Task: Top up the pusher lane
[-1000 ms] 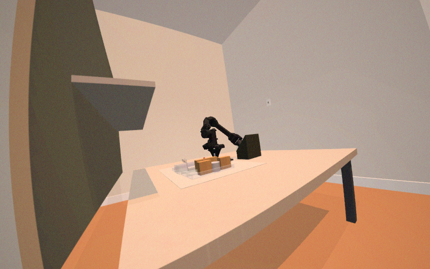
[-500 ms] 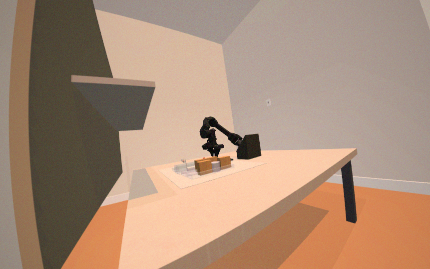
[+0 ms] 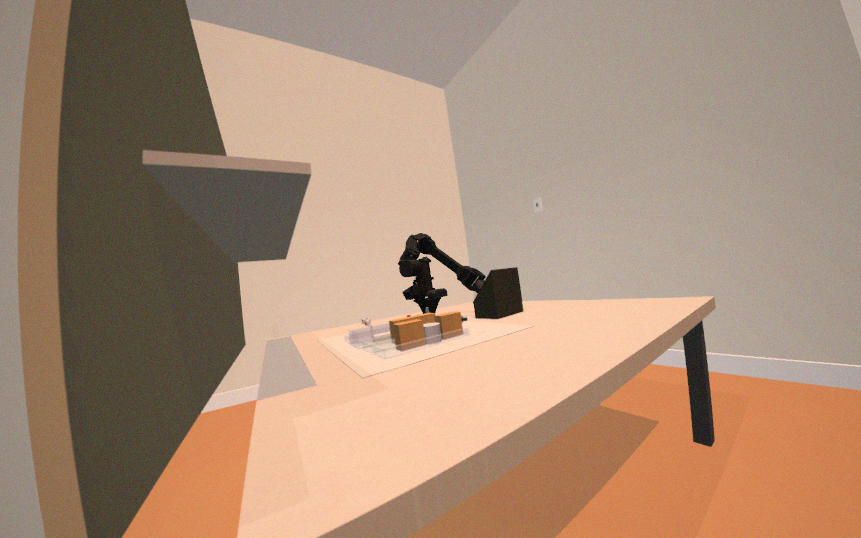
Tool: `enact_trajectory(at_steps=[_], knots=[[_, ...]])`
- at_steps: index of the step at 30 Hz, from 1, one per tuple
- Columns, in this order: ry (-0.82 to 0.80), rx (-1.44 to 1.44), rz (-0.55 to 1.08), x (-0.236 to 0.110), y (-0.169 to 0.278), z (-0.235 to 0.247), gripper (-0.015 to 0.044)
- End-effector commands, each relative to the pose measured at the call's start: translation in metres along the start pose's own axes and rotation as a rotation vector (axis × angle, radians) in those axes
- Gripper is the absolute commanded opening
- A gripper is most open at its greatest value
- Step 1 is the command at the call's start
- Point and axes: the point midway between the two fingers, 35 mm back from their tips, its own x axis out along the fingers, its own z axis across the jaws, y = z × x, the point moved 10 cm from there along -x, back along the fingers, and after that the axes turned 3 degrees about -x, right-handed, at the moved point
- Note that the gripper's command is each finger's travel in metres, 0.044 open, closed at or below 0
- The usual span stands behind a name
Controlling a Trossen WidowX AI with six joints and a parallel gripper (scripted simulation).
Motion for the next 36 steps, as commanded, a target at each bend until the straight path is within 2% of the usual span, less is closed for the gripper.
enact_trajectory(at_steps=[1, 36], knots=[[0.005, 0.015, -0.02, -0.003, -0.007, -0.002, 0.0], [0.006, 0.016, -0.02, -0.007, -0.018, -0.005, 0.0]])
